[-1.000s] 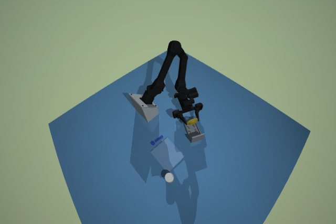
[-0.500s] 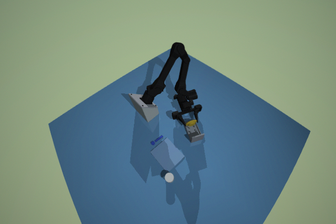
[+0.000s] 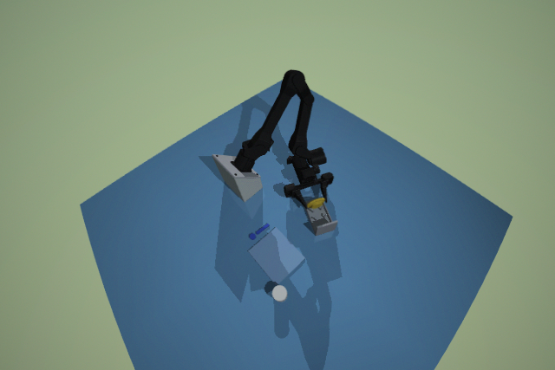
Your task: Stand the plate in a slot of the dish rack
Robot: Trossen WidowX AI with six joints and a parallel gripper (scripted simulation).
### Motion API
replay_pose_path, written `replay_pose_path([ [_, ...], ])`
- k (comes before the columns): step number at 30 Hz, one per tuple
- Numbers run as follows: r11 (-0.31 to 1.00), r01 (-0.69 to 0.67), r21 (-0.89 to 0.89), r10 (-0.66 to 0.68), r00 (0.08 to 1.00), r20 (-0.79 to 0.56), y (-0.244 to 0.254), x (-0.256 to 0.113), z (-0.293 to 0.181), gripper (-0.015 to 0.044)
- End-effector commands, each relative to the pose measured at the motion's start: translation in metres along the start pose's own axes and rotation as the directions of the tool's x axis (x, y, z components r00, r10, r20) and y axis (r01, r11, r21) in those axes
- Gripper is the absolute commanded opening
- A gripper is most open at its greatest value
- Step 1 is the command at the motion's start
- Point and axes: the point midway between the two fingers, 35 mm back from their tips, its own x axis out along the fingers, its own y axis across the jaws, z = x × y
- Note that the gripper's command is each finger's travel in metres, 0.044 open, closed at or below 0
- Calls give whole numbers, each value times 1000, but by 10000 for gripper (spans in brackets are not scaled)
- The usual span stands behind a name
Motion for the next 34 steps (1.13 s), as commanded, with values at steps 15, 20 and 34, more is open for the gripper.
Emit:
replay_pose_path([
  [15,1000,19,-6,-19,1000,-1,10,0,55,400],
  [20,1000,13,-21,-13,1000,10,14,-5,101,400],
  [34,955,143,-261,-159,986,-41,0,13,120,400],
])
